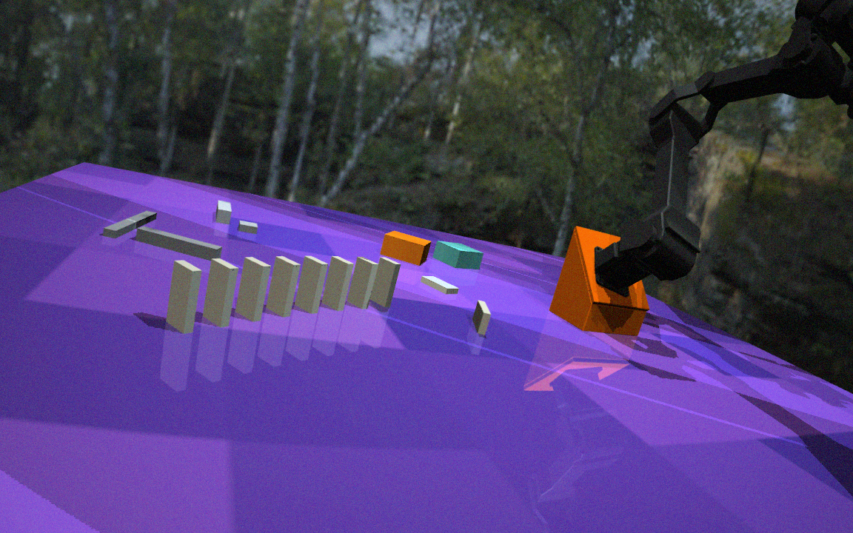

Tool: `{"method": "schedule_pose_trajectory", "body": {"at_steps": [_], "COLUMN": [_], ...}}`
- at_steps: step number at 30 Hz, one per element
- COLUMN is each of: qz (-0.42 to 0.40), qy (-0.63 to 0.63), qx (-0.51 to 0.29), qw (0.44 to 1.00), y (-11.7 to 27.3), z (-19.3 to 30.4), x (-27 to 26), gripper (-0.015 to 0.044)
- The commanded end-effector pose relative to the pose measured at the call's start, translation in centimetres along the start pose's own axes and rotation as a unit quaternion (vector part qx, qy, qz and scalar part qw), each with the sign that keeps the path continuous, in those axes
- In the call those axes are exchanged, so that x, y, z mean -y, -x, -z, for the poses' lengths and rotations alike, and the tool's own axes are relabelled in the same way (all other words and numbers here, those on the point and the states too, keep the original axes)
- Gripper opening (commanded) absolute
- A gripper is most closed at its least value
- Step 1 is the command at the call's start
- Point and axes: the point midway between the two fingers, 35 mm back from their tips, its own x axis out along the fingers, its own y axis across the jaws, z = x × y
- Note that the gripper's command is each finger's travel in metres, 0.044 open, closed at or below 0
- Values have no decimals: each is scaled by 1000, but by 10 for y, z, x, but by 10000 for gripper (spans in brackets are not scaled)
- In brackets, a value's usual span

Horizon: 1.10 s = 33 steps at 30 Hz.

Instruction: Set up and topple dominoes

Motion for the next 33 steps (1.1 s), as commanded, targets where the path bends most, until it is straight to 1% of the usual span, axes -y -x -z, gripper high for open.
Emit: {"method": "schedule_pose_trajectory", "body": {"at_steps": [1, 2, 3, 7, 10, 13, 17, 21, 26, 30, 33], "qz": [-3, -13, -28, -89, -138, -188, -256, -325, -410, -467, -485], "qy": [-5, -19, -44, -202, -317, -417, -536, -632, -713, -749, -734], "qx": [-1, -4, -7, -4, -8, -22, -52, -93, -160, -225, -238], "qw": [1000, 1000, 999, 975, 938, 889, 803, 697, 546, 412, 412], "y": [-1, -3, -6, -12, -9, 1, 23, 57, 116, 172, 183], "z": [-1, -2, -6, -32, -58, -85, -125, -169, -225, -268, -278], "x": [-2, -10, -22, -82, -126, -165, -213, -253, -287, -299, -302], "gripper": [426, 440, 440, 440, 440, 440, 440, 440, 440, 440, 440]}}
